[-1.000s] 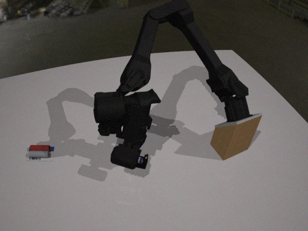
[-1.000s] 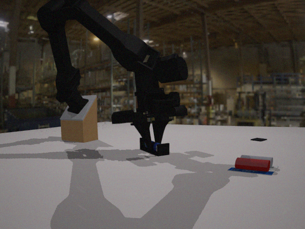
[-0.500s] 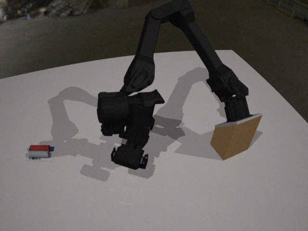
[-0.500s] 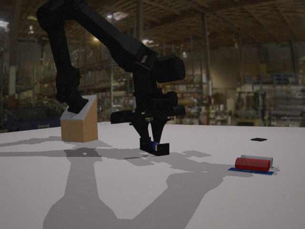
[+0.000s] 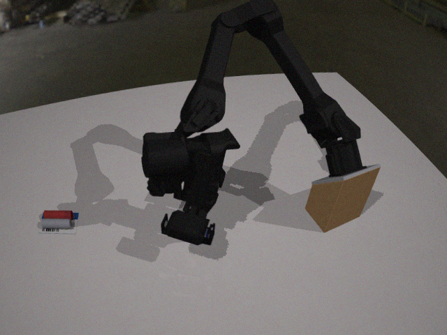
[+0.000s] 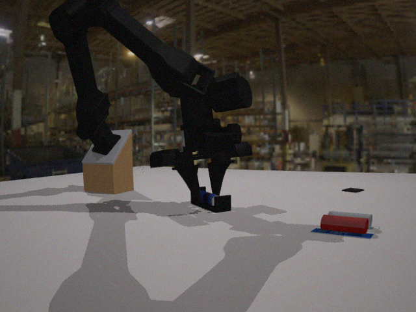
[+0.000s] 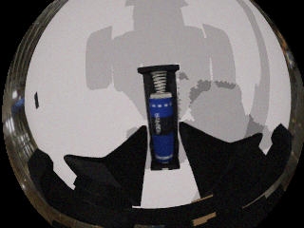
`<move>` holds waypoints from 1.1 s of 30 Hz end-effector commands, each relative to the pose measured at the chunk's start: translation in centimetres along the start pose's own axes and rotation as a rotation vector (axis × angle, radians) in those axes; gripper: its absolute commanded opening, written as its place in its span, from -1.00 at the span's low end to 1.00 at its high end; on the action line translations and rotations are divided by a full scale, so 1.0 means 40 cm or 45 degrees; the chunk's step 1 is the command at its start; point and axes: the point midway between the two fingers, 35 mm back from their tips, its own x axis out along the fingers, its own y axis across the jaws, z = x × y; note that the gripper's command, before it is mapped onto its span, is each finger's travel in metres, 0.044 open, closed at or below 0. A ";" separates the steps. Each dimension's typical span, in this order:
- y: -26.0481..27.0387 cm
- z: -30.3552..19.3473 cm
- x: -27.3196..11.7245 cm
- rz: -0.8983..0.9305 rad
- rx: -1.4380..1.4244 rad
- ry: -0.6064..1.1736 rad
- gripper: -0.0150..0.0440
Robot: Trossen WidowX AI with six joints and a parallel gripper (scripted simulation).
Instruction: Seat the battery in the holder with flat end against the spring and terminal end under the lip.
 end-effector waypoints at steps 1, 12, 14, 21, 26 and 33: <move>0.002 0.004 -0.013 0.002 0.007 -0.003 0.06; 0.017 0.011 -0.096 0.010 0.004 0.003 0.51; 0.020 0.016 -0.138 0.010 0.006 0.003 0.69; 0.025 0.016 -0.213 0.006 0.009 -0.001 1.00; 0.025 0.016 -0.213 0.006 0.009 -0.001 1.00; 0.025 0.016 -0.213 0.006 0.009 -0.001 1.00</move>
